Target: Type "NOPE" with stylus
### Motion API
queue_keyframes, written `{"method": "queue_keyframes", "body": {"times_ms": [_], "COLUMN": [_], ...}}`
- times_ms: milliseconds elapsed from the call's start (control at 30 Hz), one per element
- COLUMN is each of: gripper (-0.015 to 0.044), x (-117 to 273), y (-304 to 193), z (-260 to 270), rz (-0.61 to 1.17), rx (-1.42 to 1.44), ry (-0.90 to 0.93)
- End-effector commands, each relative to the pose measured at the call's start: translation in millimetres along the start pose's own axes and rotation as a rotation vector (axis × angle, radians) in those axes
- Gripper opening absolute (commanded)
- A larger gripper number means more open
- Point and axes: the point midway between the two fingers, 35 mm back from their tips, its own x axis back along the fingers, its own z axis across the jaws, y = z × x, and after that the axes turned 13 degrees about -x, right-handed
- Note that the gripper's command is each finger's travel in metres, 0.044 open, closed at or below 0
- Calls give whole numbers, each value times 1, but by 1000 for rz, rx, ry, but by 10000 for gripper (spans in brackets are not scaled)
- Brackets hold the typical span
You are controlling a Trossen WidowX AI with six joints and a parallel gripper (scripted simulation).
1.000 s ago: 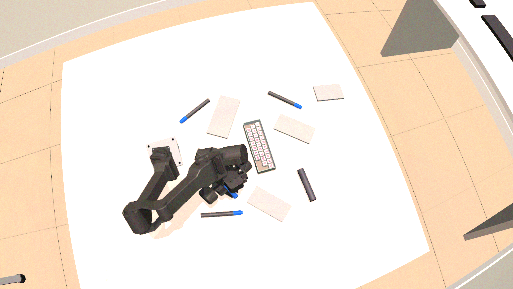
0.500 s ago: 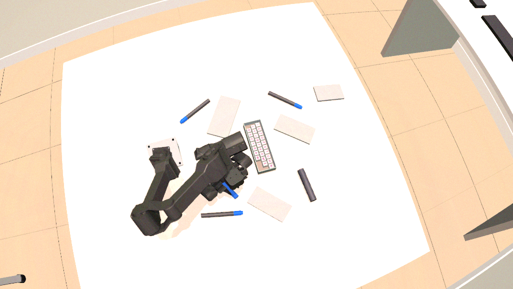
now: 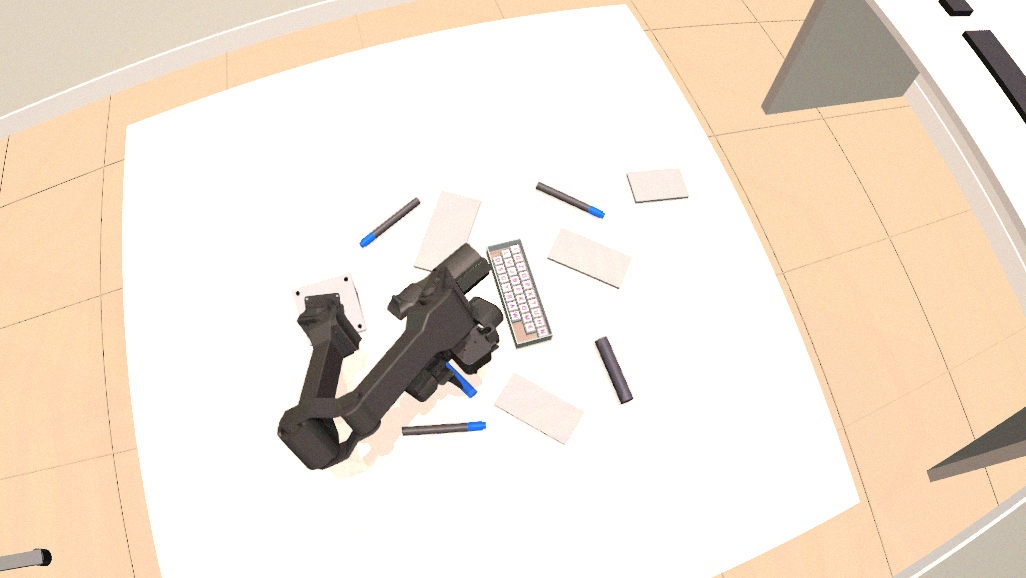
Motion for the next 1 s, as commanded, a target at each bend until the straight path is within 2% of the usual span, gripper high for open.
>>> {"method": "queue_keyframes", "body": {"times_ms": [0, 233, 467, 667, 967], "gripper": [150, 150, 150, 150, 150], "x": [-3, -7, -6, -4, 0], "y": [-3, -10, -15, -17, -18], "z": [-2, -6, -8, -9, -8], "rz": [79, 305, 504, 591, 603], "rx": [227, 855, 1448, 1732, 2110], "ry": [-25, 16, 224, 421, 758]}}
